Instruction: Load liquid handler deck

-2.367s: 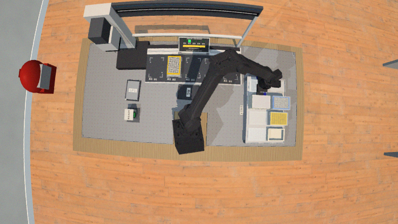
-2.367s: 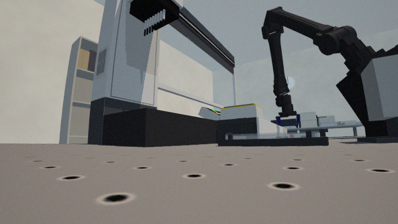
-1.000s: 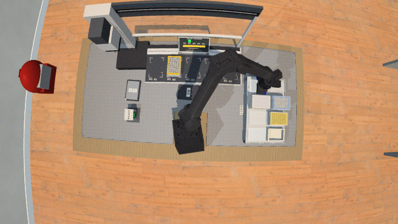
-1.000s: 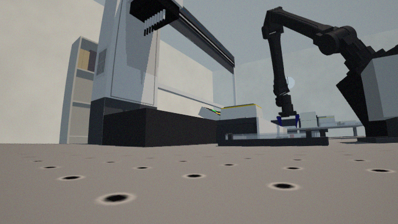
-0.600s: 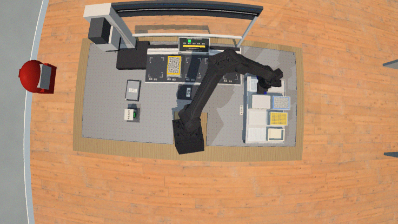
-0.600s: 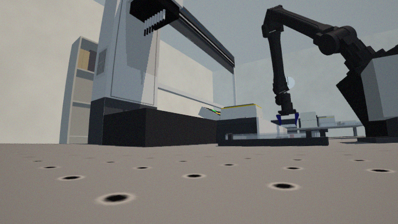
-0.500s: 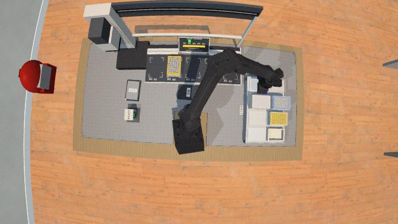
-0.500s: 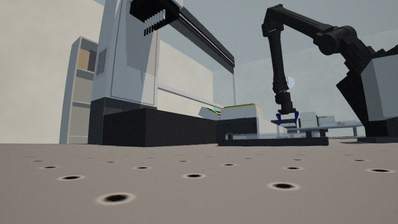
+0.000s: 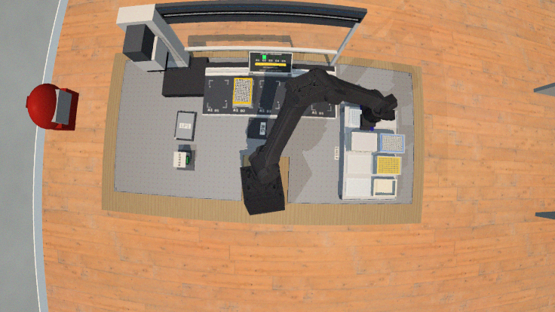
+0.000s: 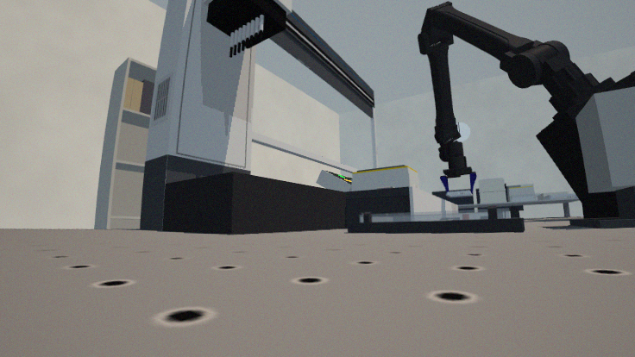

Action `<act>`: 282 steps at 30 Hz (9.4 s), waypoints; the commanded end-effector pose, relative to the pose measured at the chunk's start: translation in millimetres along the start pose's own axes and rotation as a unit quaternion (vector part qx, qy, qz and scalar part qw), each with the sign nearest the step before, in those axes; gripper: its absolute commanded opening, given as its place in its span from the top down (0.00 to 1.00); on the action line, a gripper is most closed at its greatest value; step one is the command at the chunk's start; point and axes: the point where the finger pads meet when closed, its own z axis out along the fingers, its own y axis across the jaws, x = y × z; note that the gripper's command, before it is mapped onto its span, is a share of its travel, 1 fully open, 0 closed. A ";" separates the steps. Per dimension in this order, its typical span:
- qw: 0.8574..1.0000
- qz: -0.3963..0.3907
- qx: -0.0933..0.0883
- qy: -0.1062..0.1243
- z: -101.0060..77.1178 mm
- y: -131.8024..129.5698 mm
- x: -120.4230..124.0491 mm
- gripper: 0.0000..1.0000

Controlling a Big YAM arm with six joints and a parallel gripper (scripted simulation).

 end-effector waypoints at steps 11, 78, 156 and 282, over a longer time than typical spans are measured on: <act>0.999 -0.009 -0.019 -0.034 -54.4 13.6 -24.3 1.00; 0.999 -0.012 -0.018 -0.039 -157.3 13.1 -21.1 1.00; 1.000 -0.010 -0.010 -0.021 -198.9 10.8 48.6 1.00; 0.933 -0.358 -0.003 -0.025 -197.6 -57.7 141.1 1.00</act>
